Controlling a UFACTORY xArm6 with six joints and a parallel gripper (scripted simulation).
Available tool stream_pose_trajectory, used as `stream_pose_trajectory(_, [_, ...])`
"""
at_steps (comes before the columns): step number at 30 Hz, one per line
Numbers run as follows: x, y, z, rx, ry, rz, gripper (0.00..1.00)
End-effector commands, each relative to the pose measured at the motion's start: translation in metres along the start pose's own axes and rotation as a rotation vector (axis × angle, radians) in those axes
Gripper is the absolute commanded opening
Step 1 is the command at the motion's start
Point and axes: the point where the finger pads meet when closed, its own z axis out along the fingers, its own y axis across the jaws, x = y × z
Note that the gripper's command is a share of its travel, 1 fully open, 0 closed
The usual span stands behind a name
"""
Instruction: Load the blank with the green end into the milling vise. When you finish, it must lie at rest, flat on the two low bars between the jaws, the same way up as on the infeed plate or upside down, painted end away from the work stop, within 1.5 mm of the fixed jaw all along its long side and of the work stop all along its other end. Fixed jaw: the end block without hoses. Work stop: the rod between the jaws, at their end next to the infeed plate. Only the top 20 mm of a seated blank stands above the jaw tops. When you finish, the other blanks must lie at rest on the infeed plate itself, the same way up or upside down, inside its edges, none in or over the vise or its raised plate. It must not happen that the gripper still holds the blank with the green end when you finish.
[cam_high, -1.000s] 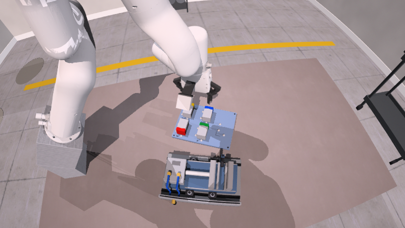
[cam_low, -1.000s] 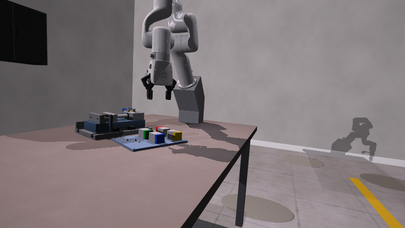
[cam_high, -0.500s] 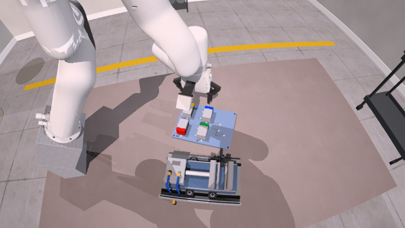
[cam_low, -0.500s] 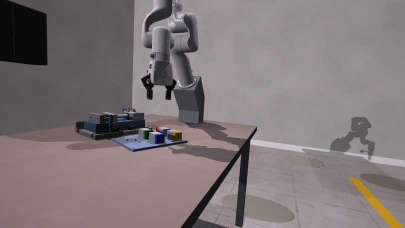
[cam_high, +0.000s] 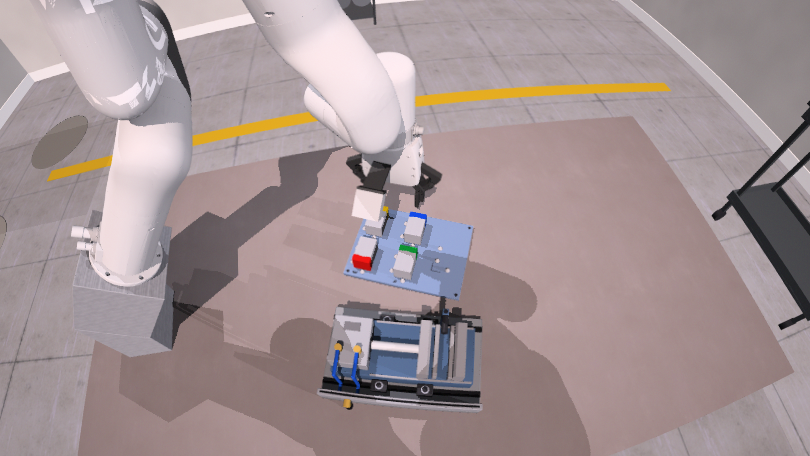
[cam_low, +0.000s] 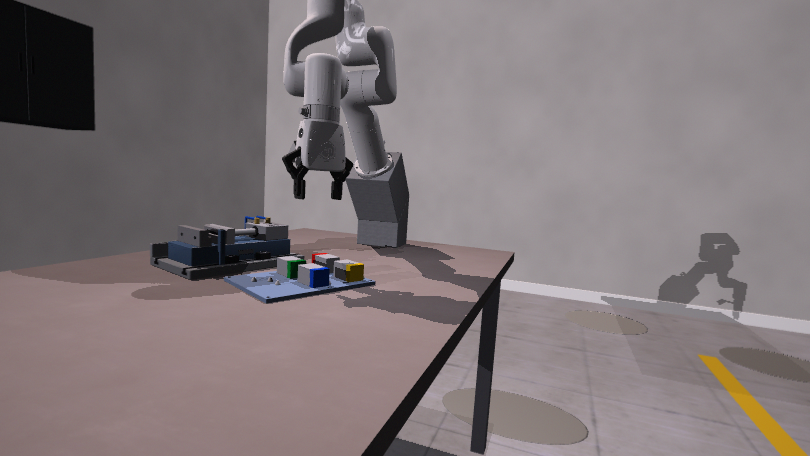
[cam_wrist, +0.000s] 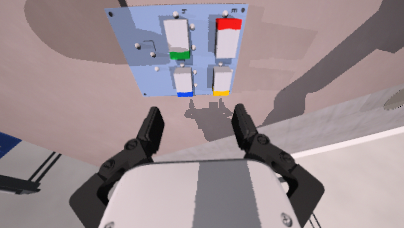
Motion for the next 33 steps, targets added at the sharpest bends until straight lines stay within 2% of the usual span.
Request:
stream_pose_trajectory(1, [-0.001,-0.001,-0.001,0.002,-0.002,0.0,1.0])
stream_pose_trajectory(11, [-0.001,-0.001,-0.001,0.002,-0.002,0.0,1.0])
stream_pose_trajectory(21, [0.001,0.003,-0.051,0.002,-0.002,0.0,1.0])
stream_pose_trajectory(28, [0.001,0.003,-0.051,0.002,-0.002,0.0,1.0])
stream_pose_trajectory(33, [0.001,0.005,-0.078,0.003,-0.003,0.0,1.0])
